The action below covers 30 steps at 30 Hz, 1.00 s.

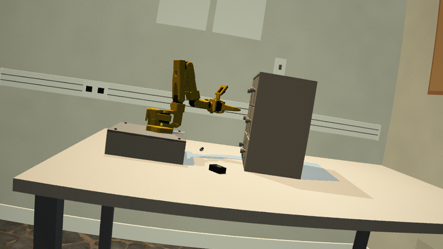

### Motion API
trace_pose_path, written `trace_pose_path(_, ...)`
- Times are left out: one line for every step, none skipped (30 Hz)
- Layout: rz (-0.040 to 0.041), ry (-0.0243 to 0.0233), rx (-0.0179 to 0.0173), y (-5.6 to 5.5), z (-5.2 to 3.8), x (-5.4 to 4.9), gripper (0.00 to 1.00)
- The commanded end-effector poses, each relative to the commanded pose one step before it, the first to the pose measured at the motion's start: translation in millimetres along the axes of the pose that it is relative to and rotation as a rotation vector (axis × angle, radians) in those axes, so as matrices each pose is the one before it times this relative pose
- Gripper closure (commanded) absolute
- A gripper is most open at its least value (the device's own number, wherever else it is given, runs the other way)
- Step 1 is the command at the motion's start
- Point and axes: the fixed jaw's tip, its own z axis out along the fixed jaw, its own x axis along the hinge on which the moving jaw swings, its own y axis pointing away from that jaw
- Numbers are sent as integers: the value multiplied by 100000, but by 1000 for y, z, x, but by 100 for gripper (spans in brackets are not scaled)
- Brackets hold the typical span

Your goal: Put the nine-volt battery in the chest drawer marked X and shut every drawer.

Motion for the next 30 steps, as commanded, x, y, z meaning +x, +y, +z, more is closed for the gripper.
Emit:
trace_pose_path(939,-533,-734,1931,948,-558,50)
trace_pose_path(0,-1,0,1,0,-1,50)
trace_pose_path(0,1,0,-1,0,1,50)
trace_pose_path(0,-1,0,1,0,-1,50)
trace_pose_path(0,1,0,-1,0,1,50)
trace_pose_path(0,-1,0,1,0,-1,50)
trace_pose_path(0,1,0,-1,0,1,50)
trace_pose_path(0,-1,0,1,0,-1,50)
trace_pose_path(0,0,0,0,0,0,50)
trace_pose_path(0,0,0,0,0,0,50)
trace_pose_path(0,1,0,-1,0,1,50)
trace_pose_path(0,-1,0,1,0,-1,50)
trace_pose_path(0,1,0,-1,0,1,50)
trace_pose_path(0,-1,0,1,0,-1,50)
trace_pose_path(0,1,0,-1,0,1,50)
trace_pose_path(0,-1,0,1,0,-1,50)
trace_pose_path(0,1,0,-1,0,1,50)
trace_pose_path(0,-1,0,1,0,-1,50)
trace_pose_path(0,1,0,-1,0,1,50)
trace_pose_path(0,-1,0,1,0,-1,50)
trace_pose_path(0,1,0,-1,0,1,50)
trace_pose_path(0,-1,0,1,0,-1,50)
trace_pose_path(0,1,0,-1,0,1,50)
trace_pose_path(0,-1,0,1,0,-1,50)
trace_pose_path(0,1,0,-1,0,1,50)
trace_pose_path(0,0,0,0,0,0,50)
trace_pose_path(0,0,0,0,0,0,50)
trace_pose_path(-58,1359,27,-71,400,1136,50)
trace_pose_path(-58,1360,27,-71,368,1122,50)
trace_pose_path(-57,1359,26,-70,336,1105,50)
